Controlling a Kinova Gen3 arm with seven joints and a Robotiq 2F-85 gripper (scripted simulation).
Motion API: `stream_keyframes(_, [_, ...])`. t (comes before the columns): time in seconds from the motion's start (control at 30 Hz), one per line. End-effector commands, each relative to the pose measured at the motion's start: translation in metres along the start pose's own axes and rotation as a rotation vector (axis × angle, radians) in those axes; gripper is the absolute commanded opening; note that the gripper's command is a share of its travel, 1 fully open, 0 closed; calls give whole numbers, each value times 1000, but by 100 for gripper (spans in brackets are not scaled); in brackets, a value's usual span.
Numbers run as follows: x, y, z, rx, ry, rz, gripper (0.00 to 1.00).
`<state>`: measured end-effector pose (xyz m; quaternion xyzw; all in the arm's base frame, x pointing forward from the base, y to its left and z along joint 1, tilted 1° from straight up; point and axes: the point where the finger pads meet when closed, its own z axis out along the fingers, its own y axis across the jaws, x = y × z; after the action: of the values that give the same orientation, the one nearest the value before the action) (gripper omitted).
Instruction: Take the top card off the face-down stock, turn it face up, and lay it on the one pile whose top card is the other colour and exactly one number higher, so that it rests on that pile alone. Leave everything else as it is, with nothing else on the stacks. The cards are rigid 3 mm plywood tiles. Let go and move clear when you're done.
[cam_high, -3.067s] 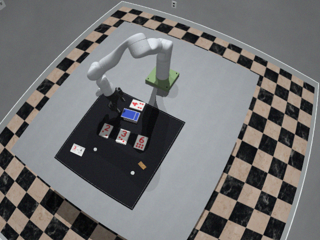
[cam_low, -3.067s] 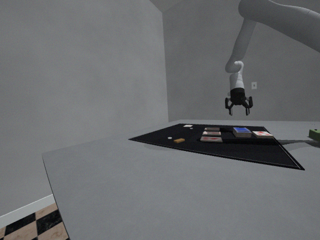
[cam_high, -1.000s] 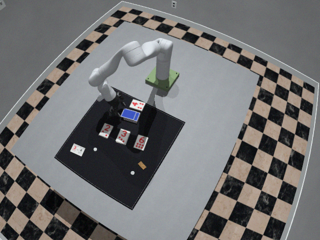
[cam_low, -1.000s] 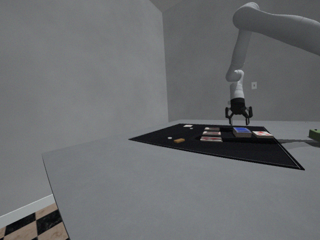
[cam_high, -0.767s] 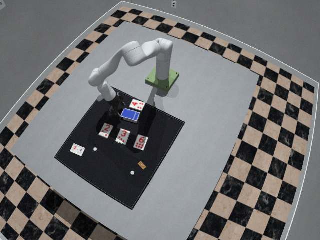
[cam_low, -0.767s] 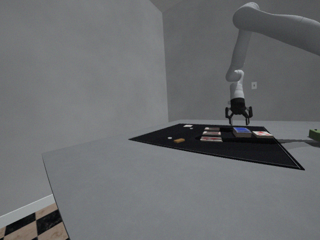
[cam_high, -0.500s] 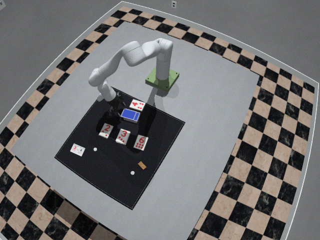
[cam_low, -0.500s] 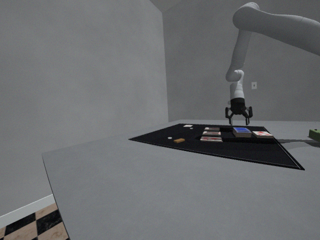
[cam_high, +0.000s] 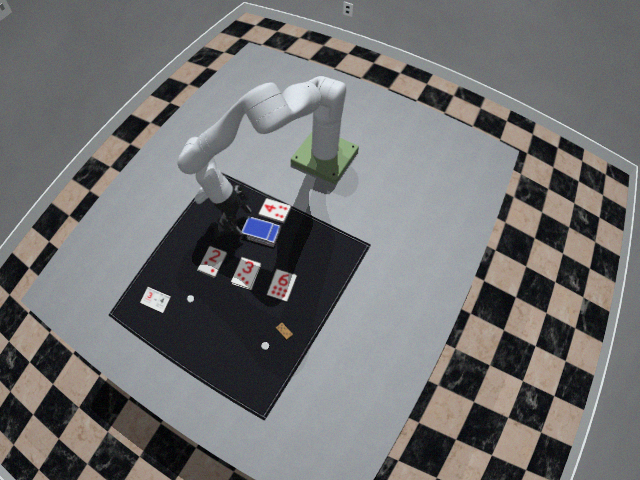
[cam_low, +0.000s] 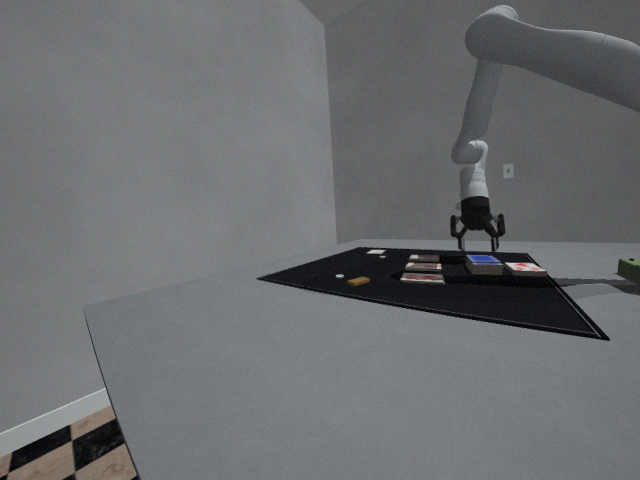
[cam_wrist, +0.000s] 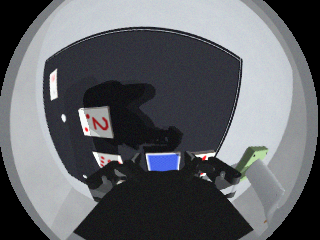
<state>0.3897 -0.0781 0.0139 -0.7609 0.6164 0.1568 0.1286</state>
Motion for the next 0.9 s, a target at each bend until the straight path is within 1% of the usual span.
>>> stream_keyframes(0.0, [0, 0, 0, 0, 0, 0, 85])
stream_keyframes(0.37, [0, 0, 6, 0, 0, 0, 85])
stream_keyframes(0.87, [0, 0, 6, 0, 0, 0, 85])
